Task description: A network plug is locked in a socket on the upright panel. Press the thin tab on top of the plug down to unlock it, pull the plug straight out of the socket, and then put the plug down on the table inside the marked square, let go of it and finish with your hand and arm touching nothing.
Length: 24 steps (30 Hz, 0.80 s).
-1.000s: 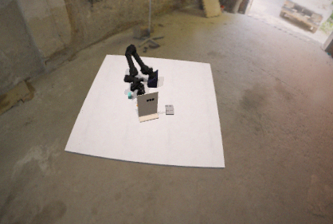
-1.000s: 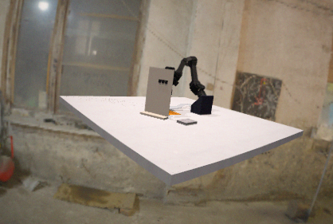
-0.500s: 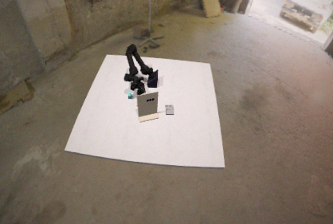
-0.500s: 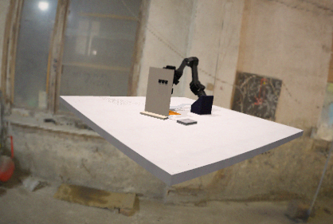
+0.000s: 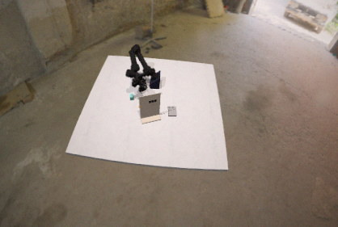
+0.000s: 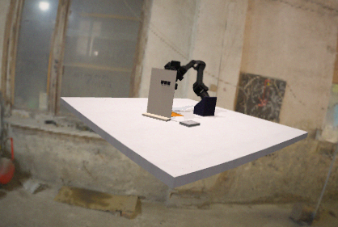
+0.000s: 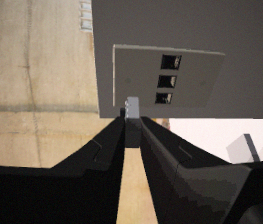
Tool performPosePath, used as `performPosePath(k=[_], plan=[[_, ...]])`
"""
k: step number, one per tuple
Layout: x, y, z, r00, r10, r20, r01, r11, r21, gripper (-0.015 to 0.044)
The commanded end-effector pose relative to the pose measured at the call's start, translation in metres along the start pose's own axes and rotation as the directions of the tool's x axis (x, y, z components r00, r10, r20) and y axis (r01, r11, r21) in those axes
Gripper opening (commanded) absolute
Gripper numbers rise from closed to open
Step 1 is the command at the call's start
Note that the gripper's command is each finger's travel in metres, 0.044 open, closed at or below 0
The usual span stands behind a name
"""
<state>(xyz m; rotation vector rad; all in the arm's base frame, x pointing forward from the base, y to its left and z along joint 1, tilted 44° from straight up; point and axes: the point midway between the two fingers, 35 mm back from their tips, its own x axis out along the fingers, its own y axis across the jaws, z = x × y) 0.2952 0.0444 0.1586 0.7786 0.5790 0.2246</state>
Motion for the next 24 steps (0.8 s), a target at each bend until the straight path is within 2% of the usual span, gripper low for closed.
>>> performPosePath(k=[1, 6, 15, 24], plan=[[-0.006, 0.011, -0.001, 1.000, 0.002, 0.009, -0.002, 1.000, 0.003, 0.0000], [-0.005, 0.007, -0.002, 0.999, -0.029, 0.016, 0.029, 0.999, 0.030, 0.0000], [0.007, -0.028, -0.008, 0.974, -0.220, 0.055, 0.207, 0.961, 0.182, 0.0000], [0.012, -0.061, -0.016, 0.910, -0.403, 0.098, 0.356, 0.880, 0.314, 0.0000]])
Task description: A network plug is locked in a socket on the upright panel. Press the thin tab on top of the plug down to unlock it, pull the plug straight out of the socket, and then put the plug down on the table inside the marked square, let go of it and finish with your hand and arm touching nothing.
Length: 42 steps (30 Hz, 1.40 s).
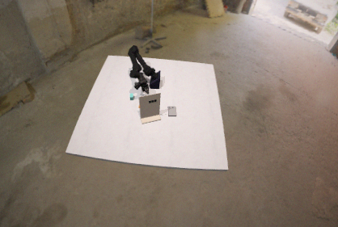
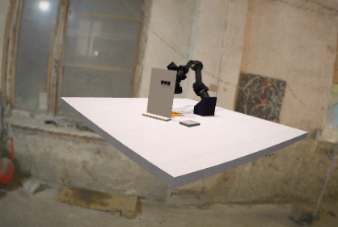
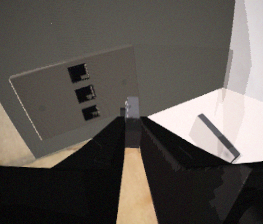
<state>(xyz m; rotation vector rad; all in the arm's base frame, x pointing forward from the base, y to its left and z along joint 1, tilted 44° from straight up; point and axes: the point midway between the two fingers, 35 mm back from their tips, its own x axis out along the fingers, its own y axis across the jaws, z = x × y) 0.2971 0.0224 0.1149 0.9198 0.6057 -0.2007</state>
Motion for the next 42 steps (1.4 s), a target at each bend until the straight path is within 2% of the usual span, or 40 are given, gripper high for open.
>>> performPosePath(k=[1, 10, 20, 37, 42], plan=[[0.007, -0.018, -0.002, 0.995, -0.091, 0.041, 0.089, 0.994, 0.059, 0.0000], [0.013, -0.048, -0.001, 0.956, -0.253, 0.147, 0.228, 0.959, 0.169, 0.0000], [0.010, -0.078, 0.001, 0.873, -0.400, 0.280, 0.325, 0.904, 0.277, 0.0000], [-0.010, -0.112, 0.008, 0.659, -0.528, 0.536, 0.350, 0.846, 0.403, 0.0000], [-0.011, -0.113, 0.009, 0.649, -0.529, 0.546, 0.348, 0.845, 0.405, 0.0000]])
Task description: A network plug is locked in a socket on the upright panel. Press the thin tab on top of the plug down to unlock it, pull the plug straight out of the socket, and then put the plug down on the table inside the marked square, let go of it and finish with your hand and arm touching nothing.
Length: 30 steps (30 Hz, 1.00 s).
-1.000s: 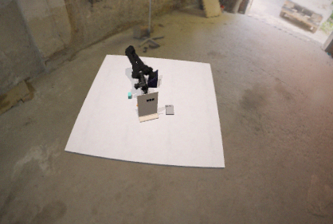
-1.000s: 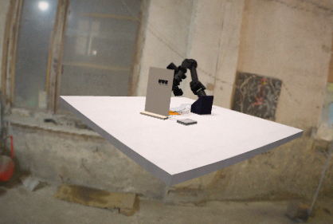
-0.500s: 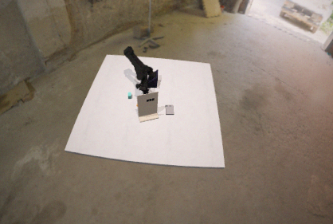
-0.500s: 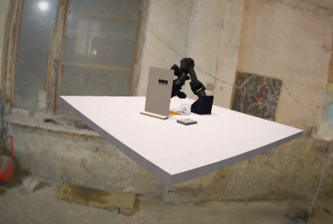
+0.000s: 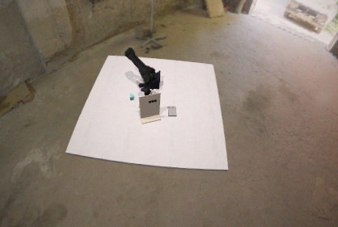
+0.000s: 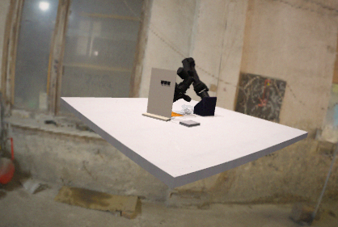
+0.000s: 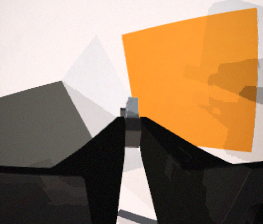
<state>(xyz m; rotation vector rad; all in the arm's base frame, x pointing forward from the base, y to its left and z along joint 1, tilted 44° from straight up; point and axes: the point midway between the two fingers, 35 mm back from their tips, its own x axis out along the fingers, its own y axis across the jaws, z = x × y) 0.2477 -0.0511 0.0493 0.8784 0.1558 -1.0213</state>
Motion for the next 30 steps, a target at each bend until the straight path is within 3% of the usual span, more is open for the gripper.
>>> performPosePath(k=[1, 30], plan=[[0.001, -0.003, 0.001, 1.000, -0.005, 0.022, 0.005, 1.000, 0.004, 0.0000], [0.024, -0.017, -0.002, 1.000, -0.013, 0.017, 0.013, 1.000, 0.006, 0.0000]])
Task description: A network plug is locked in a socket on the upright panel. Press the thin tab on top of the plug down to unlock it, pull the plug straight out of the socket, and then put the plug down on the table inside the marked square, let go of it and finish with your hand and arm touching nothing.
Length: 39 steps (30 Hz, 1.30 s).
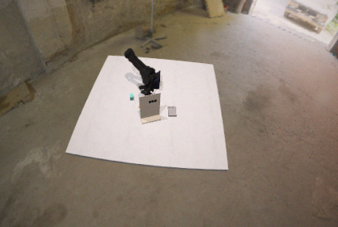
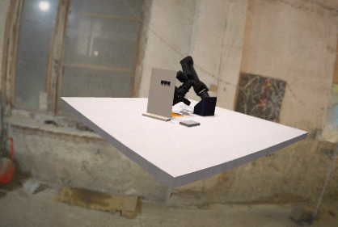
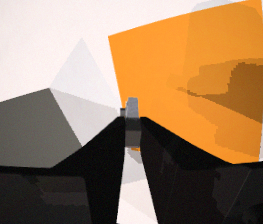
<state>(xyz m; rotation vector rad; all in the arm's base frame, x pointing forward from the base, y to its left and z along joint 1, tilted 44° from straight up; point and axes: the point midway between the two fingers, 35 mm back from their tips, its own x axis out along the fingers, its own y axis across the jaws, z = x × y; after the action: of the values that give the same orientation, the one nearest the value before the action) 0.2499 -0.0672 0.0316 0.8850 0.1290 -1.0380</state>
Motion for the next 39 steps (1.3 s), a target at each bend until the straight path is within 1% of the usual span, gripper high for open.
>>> performPosePath(k=[1, 39], plan=[[0.004, -0.006, -0.001, 1.000, -0.008, -0.005, 0.008, 1.000, -0.014, 0.0000], [0.027, -0.025, 0.003, 1.000, -0.001, 0.001, 0.001, 1.000, -0.018, 0.0000]])
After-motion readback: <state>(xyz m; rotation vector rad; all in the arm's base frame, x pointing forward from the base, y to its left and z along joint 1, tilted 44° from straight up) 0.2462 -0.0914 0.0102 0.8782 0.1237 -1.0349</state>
